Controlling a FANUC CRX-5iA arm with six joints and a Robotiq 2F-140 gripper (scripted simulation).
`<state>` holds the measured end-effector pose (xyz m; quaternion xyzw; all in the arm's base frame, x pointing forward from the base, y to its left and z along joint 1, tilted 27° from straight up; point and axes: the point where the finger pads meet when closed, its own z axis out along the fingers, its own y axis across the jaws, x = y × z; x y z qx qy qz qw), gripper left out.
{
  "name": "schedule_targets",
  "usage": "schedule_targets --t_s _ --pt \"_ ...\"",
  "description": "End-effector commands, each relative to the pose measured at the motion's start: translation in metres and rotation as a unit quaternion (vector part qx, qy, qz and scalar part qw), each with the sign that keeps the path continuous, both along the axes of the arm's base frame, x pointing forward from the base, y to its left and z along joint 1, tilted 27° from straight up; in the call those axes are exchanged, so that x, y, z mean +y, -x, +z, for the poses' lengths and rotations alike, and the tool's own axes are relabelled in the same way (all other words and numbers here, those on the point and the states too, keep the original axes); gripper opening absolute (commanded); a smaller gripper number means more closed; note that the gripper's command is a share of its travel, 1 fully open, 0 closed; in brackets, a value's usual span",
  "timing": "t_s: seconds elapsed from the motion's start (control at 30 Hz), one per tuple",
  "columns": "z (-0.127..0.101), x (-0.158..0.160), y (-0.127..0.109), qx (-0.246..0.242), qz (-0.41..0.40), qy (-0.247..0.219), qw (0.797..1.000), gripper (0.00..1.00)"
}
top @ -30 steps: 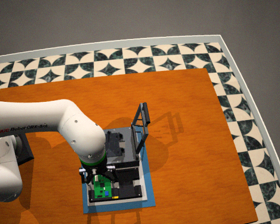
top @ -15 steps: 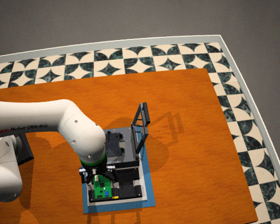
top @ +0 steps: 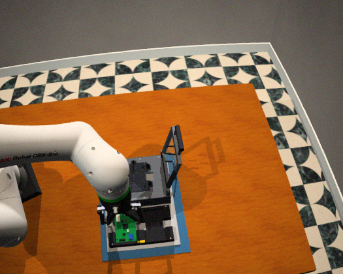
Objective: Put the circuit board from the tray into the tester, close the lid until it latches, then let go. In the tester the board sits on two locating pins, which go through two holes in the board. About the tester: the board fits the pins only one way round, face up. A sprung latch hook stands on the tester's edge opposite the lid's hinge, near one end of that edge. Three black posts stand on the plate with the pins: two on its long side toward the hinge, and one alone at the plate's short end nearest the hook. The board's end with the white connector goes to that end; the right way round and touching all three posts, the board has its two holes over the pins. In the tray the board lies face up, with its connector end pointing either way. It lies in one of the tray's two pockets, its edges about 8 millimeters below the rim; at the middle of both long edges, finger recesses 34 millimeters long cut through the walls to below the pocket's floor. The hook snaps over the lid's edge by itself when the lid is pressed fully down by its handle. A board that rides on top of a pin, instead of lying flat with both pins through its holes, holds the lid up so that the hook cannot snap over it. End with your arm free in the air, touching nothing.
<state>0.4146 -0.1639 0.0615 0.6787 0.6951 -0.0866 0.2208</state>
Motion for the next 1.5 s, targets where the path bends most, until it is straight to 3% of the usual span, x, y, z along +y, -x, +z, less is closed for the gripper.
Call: schedule_targets --t_s 0.0,1.47 --pt "0.0001 0.0001 -0.0002 0.0 0.0 0.0 1.0 0.54" --pt "0.0001 0.0001 -0.0002 0.0 0.0 0.0 1.0 0.47"
